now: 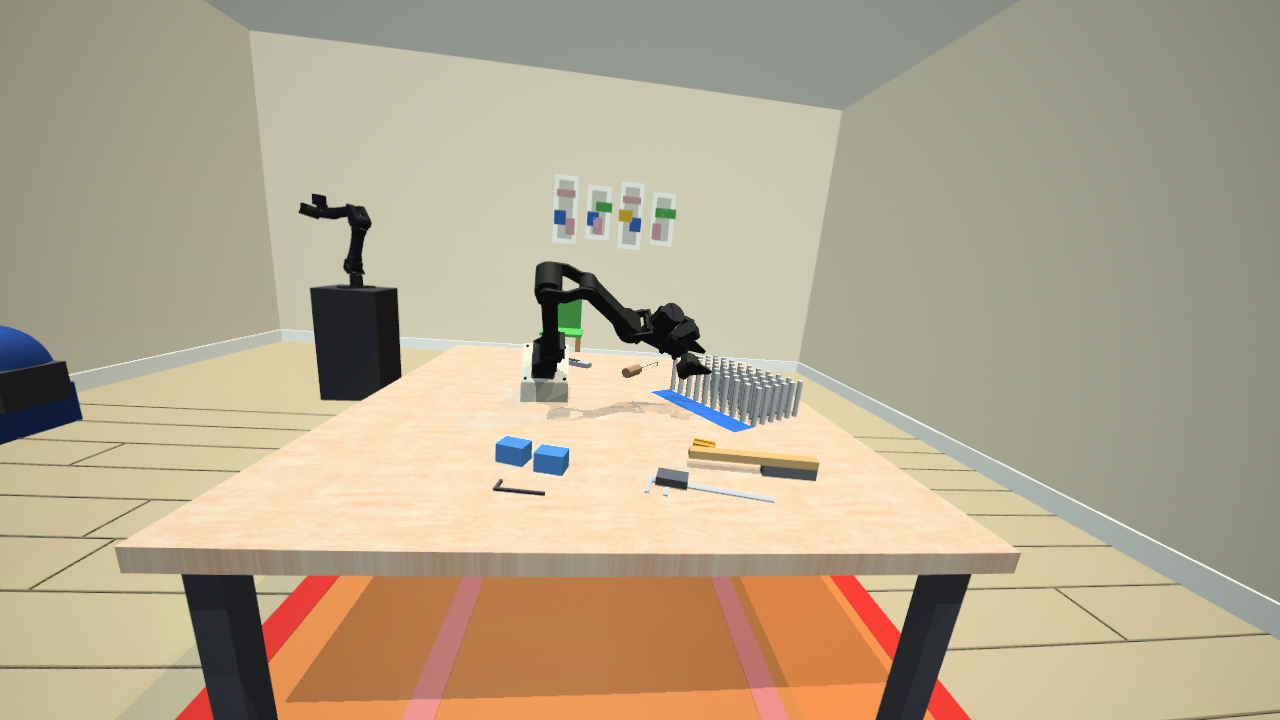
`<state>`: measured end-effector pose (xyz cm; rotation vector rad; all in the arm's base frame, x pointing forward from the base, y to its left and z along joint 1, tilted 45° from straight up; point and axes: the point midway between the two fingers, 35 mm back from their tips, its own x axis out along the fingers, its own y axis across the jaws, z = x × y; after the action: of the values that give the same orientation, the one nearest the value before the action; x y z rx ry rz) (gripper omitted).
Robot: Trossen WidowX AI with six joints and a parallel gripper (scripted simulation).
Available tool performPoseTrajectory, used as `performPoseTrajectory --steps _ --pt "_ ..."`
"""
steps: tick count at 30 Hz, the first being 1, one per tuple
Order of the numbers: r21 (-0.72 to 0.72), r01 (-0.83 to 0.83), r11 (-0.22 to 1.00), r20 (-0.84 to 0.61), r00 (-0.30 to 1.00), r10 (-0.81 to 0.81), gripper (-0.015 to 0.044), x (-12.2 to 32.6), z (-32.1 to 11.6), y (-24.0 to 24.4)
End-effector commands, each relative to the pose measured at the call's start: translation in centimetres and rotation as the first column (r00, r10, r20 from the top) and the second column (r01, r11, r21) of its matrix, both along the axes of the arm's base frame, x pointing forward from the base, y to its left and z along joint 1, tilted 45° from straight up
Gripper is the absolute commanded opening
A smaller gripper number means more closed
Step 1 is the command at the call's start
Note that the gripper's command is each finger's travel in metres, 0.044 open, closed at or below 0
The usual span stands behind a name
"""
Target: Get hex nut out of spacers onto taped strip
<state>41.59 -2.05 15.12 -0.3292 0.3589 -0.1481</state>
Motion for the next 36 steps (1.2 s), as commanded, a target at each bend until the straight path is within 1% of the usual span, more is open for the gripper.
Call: performPoseTrajectory --steps 1,3,4,7,11,13,21,25,30,36 --pt "0.003 0.005 1.0 0.002 1.0 -0.005 0.044 0.0 0.0 0.0" --pt "0.018 0.007 1.0 0.0 1.0 -0.007 0.044 0.1 -0.1 0.1" --pt "0.062 0.012 0.998 -0.007 1.0 -0.011 0.044 0.3 -0.5 0.7" --pt "0.298 0.062 0.953 -0.058 0.997 -0.046 0.044 1.2 -2.6 3.8" --pt "0.566 0.185 0.803 -0.167 0.98 -0.109 0.044 1.8 -5.7 8.3" --pt "0.642 0.248 0.725 -0.22 0.966 -0.136 0.044 1.9 -7.1 10.2" --pt "0.744 0.404 0.532 -0.353 0.914 -0.199 0.044 1.2 -10.5 14.8" --pt "0.771 0.499 0.395 -0.436 0.866 -0.244 0.044 0.4 -12.5 17.0" --pt "0.769 0.6 0.218 -0.534 0.792 -0.297 0.044 -0.9 -15.0 19.5" --pt "0.731 0.682 0.008 -0.632 0.682 -0.368 0.044 -2.7 -17.9 22.0"
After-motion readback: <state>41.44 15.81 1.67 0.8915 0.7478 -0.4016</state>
